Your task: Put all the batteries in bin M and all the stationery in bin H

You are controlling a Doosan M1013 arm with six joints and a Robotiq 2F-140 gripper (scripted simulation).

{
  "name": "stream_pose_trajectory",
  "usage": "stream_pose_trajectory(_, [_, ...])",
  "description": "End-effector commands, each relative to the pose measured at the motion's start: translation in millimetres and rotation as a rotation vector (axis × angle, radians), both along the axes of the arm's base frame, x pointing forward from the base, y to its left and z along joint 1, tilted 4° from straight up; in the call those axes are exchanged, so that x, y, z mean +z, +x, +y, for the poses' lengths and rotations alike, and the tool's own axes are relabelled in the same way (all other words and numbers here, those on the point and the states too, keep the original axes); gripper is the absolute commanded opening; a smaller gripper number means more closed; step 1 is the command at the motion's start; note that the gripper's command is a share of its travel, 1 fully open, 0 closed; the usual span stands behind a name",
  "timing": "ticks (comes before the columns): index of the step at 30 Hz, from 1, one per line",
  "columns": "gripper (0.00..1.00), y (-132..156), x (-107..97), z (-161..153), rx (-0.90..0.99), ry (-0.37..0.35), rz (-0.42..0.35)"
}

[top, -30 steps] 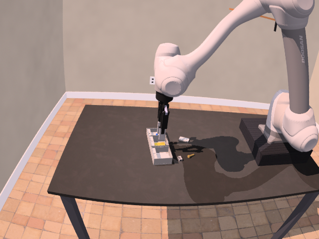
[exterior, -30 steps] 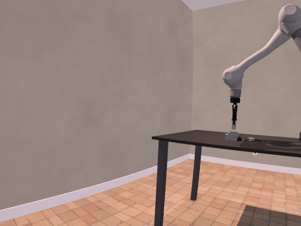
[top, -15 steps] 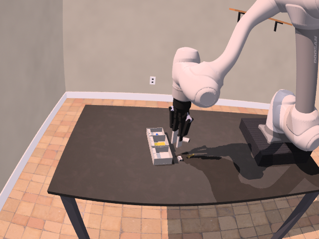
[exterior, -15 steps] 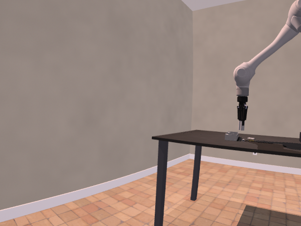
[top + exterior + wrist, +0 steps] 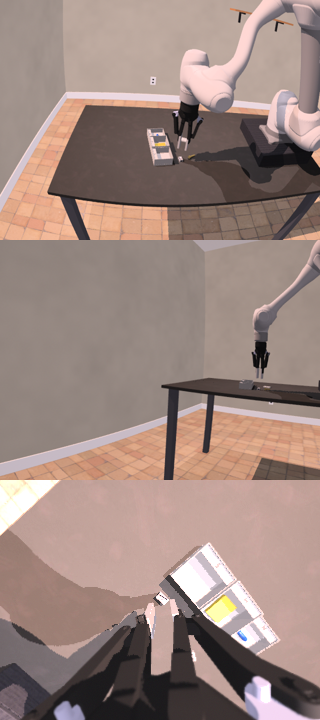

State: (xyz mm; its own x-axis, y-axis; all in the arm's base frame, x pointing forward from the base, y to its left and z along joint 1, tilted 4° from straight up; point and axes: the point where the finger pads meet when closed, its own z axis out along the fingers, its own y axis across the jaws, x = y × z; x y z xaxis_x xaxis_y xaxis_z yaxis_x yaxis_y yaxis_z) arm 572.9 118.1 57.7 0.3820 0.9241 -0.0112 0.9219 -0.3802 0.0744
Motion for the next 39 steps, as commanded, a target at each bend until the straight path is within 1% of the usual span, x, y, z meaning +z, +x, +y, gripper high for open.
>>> stream_pose_trajectory(1, [0.18, 0.0, 0.1, 0.0, 0.157, -0.001, 0.007])
stream_pose_trajectory(4, [0.18, 0.0, 0.1, 0.0, 0.269, -0.010, 0.010])
stream_pose_trajectory(6, [0.18, 0.0, 0.1, 0.0, 0.269, -0.010, 0.010])
stream_pose_trajectory(7, [0.18, 0.0, 0.1, 0.0, 0.377, -0.017, 0.013])
stream_pose_trajectory(14, [0.18, 0.0, 0.1, 0.0, 0.612, -0.019, 0.022])
stream_pose_trajectory(39, [0.18, 0.0, 0.1, 0.0, 0.622, -0.018, 0.023])
